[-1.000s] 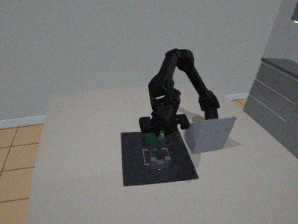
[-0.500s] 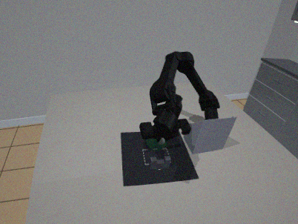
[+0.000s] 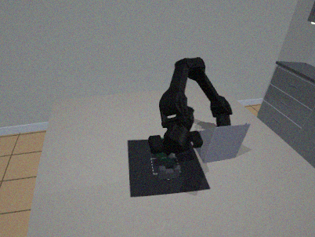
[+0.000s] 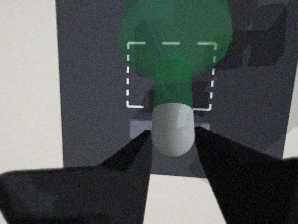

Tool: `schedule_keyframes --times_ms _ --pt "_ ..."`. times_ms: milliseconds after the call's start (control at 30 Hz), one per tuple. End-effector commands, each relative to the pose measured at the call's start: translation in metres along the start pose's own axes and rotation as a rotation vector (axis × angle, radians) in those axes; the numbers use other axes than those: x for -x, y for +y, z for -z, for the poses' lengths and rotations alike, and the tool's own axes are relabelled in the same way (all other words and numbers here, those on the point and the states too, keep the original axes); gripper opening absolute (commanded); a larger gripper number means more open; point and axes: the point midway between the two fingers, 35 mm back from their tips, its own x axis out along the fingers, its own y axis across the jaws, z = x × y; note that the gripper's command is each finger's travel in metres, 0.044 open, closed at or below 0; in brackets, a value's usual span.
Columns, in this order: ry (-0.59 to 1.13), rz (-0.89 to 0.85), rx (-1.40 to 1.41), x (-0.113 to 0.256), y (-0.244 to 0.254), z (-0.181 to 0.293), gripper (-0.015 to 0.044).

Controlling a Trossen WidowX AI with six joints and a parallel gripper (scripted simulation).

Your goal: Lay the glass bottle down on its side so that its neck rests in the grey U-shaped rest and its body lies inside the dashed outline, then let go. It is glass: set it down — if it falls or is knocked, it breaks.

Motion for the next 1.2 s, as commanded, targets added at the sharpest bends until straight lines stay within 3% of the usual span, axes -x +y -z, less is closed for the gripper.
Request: schedule_keyframes --times_ms 0,1167 --pt "0.002 0.000 -0.003 -0.003 0.001 0.006 0.0119" --pt "-0.003 0.002 0.003 -0.021 0.004 0.033 0.0119"
